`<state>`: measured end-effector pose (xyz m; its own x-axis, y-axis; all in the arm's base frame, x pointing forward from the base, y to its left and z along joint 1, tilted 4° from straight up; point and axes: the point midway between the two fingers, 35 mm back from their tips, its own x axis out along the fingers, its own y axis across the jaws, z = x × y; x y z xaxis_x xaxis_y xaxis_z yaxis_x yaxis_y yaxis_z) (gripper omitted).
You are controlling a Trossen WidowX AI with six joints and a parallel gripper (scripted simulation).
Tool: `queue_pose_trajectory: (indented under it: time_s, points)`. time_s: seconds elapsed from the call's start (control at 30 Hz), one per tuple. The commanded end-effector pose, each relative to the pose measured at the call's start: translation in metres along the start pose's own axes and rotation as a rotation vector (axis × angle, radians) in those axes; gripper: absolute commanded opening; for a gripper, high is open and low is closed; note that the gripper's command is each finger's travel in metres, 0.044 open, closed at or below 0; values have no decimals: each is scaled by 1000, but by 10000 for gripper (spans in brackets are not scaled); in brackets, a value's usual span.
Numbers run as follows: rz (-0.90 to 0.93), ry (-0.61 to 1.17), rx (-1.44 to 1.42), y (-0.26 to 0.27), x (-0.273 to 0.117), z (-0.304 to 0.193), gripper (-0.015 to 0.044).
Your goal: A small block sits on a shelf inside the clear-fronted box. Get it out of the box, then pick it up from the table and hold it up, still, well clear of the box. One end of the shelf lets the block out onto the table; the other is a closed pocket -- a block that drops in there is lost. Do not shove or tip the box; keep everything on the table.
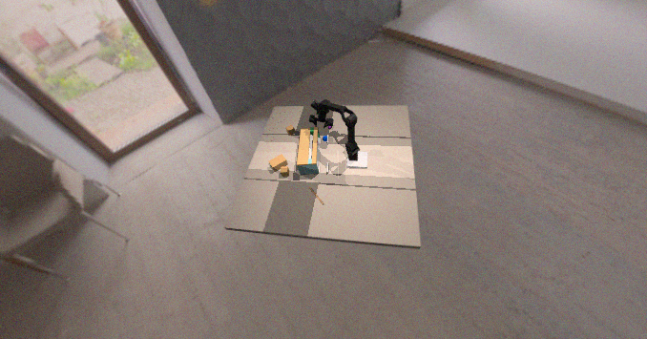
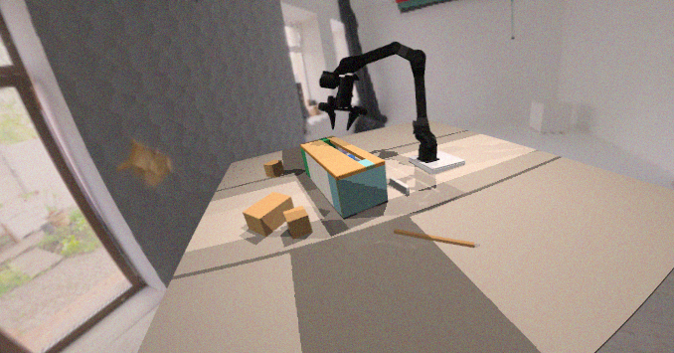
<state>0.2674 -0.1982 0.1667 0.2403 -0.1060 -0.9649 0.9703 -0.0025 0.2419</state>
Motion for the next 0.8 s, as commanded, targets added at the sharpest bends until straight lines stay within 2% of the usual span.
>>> queue_pose_trajectory:
  time_s: [0.0,0.37,0.77]
  points:
    - [54,105,928,-9,-8,4,285]
    - [38,174,1474,-13,-11,8,285]
    - [38,175,1480,-13,-11,8,285]
